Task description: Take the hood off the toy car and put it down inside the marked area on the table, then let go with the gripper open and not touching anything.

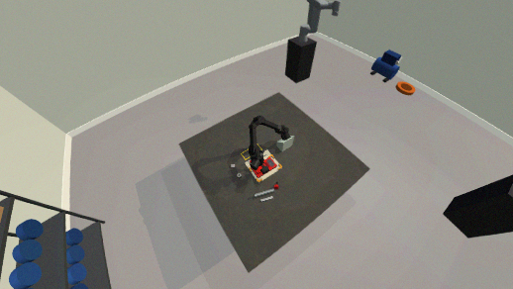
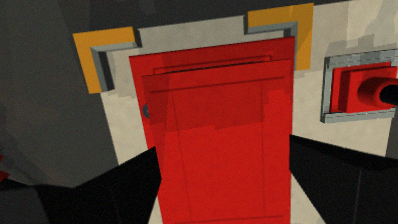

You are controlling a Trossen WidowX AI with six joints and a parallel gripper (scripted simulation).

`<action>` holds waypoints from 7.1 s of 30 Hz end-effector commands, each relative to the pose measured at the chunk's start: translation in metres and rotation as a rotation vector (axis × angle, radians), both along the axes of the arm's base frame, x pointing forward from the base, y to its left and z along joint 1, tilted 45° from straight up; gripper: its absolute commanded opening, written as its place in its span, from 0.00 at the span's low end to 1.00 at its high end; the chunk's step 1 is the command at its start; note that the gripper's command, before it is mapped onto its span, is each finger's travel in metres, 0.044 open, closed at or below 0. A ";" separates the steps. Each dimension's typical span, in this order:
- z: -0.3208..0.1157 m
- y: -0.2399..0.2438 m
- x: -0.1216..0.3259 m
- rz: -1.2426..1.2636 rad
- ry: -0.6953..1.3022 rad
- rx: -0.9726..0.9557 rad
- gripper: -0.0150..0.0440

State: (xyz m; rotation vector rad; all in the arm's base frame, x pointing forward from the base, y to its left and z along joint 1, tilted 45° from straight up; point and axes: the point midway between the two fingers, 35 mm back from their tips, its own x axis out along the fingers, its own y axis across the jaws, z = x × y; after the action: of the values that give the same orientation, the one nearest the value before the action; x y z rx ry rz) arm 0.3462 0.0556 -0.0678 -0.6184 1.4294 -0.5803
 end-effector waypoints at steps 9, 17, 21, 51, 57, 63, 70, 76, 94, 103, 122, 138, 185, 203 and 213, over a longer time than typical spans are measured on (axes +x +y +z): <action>0.006 0.006 0.000 -0.005 -0.003 0.005 0.25; 0.010 0.010 -0.001 -0.005 -0.003 0.005 0.25; 0.011 0.012 -0.001 -0.005 -0.003 0.005 0.25; 0.105 -0.018 -0.002 0.004 0.002 0.014 0.25; 0.128 -0.041 -0.007 0.003 0.002 0.014 0.25; 0.150 -0.064 -0.016 0.001 0.001 0.011 0.25; 0.174 -0.090 -0.030 -0.002 0.001 0.004 0.25; 0.188 -0.106 -0.041 -0.005 0.001 -0.003 0.25; 0.179 -0.114 -0.039 -0.005 0.001 -0.001 0.25; 0.173 -0.120 -0.037 -0.005 0.000 0.000 0.25; 0.160 -0.132 -0.036 -0.005 0.000 0.000 0.25; 0.150 -0.143 -0.035 -0.005 0.000 -0.001 0.25; 0.128 -0.166 -0.036 -0.005 0.000 -0.006 0.25; 0.122 -0.172 -0.036 -0.005 0.000 -0.006 0.25; 0.121 -0.174 -0.035 -0.009 -0.005 -0.005 0.34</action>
State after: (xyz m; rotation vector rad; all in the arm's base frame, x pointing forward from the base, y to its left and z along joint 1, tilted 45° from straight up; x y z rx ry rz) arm 0.3108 -0.1184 0.0530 -0.6152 1.4279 -0.5916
